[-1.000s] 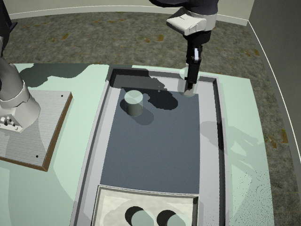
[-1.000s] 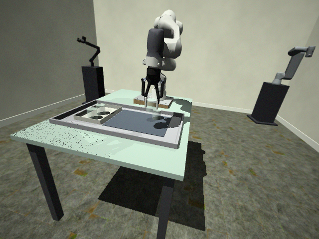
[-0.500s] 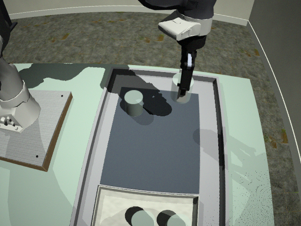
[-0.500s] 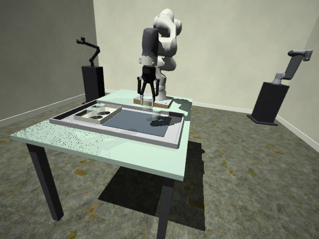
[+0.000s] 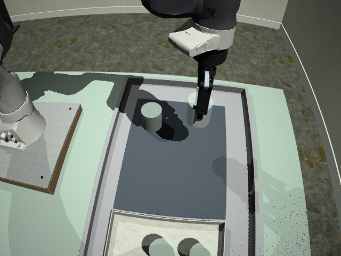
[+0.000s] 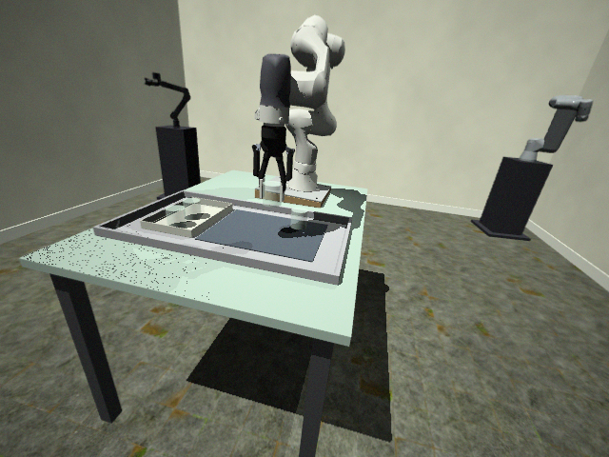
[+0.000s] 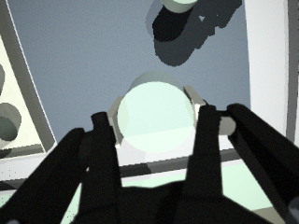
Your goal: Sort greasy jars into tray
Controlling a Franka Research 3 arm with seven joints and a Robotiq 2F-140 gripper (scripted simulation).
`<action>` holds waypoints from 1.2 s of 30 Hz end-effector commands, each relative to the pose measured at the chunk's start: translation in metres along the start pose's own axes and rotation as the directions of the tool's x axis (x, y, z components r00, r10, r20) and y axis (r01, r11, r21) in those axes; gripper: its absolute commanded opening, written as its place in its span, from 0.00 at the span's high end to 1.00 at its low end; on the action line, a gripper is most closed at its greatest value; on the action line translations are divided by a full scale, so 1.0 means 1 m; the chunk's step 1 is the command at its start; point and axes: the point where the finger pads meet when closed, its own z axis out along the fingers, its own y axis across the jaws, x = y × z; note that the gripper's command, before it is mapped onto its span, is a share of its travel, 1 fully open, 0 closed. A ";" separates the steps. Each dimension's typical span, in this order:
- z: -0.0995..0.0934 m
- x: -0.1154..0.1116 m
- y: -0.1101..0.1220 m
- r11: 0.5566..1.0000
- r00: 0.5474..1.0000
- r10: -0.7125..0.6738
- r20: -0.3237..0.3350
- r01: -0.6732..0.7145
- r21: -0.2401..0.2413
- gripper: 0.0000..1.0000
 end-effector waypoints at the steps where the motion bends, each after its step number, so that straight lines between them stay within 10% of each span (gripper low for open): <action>1: -0.003 0.001 -0.014 1.000 1.000 -0.027 0.012 0.027 0.002 1.00; 36: -0.003 0.039 -0.109 1.000 1.000 -0.027 0.012 0.027 0.002 1.00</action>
